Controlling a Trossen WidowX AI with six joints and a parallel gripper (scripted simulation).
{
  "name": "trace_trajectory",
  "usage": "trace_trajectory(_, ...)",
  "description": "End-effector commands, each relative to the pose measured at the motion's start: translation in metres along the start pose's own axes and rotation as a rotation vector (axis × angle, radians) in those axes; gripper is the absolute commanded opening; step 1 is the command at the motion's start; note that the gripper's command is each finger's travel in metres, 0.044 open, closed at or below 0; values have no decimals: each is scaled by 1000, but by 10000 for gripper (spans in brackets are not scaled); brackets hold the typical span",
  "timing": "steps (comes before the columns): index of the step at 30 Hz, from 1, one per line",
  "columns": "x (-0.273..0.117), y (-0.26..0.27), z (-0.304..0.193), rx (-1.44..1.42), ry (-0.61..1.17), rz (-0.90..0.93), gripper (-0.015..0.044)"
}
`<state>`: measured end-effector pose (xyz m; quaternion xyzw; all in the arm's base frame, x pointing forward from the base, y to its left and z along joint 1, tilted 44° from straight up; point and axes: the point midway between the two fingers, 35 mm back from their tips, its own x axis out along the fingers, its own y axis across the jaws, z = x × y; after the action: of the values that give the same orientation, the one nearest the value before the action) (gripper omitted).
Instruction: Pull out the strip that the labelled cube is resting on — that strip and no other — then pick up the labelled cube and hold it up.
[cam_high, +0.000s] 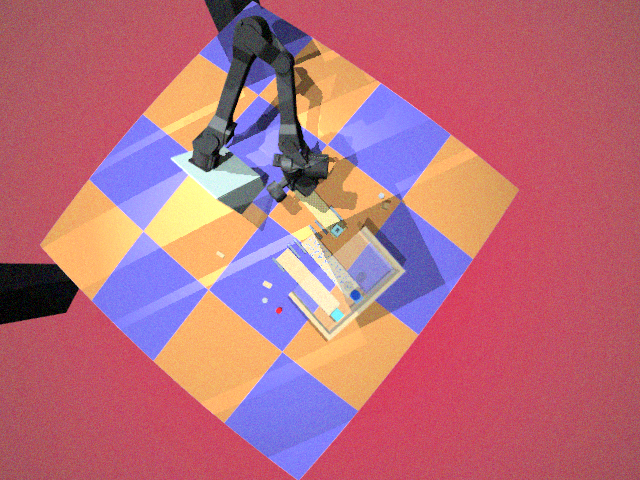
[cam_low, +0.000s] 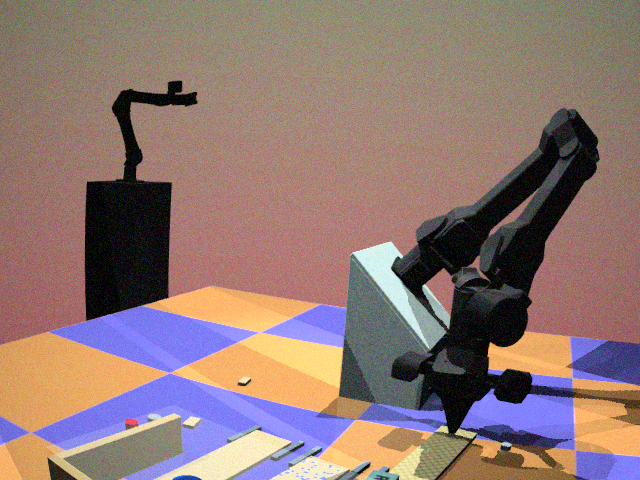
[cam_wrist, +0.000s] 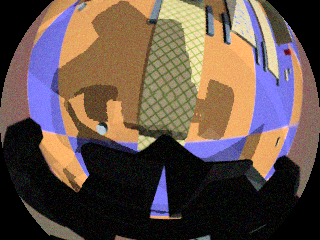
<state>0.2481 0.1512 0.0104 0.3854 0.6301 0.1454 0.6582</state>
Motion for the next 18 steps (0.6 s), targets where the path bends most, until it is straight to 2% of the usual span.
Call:
trace_trajectory(1,-29,3,5,-6,-2,4,0)
trace_trajectory(8,-36,1,6,-6,1,4,0)
trace_trajectory(13,-35,-1,27,-136,0,3,131)
trace_trajectory(18,-36,-2,41,-143,-1,3,263)
